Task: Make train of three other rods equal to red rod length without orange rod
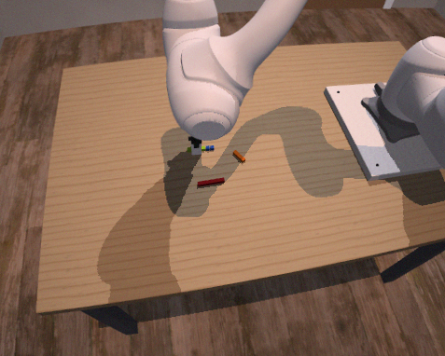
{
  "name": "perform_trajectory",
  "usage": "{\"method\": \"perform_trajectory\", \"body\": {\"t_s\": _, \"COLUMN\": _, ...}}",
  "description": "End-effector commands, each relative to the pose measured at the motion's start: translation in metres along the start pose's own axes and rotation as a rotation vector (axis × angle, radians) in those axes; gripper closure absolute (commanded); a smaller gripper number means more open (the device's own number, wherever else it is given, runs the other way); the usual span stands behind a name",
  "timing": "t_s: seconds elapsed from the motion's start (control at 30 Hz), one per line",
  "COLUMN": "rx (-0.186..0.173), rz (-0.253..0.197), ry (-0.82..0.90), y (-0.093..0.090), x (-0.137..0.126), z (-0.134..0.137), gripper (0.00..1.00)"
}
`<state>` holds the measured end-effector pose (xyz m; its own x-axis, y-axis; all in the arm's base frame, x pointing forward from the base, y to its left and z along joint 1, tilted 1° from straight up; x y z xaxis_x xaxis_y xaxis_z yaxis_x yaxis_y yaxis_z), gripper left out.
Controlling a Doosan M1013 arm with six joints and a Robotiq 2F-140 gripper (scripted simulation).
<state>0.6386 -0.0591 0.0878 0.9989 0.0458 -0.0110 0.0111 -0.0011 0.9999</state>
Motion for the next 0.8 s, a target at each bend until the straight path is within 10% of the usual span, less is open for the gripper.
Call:
{"method": "perform_trajectory", "body": {"t_s": 0.0, "rx": 0.0, "rz": 0.0, "ry": 0.0, "y": 0.001, "x": 0.0, "z": 0.0, "gripper": 0.85}}
{"method": "perform_trajectory", "body": {"t_s": 0.77, "rx": 0.0, "rz": 0.0, "ry": 0.0, "y": 0.086, "x": 0.0, "z": 0.0, "gripper": 0.85}}
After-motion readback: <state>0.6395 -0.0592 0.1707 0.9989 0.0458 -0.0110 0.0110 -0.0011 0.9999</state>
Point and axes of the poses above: the point where the finger pads meet when closed, its own y axis back along the fingers, its own z axis across the jaws, x = y × z, the point moved 8 cm from there along y, back along the fingers, and after that the axes turned 13 degrees about y, right-handed, at the moved point
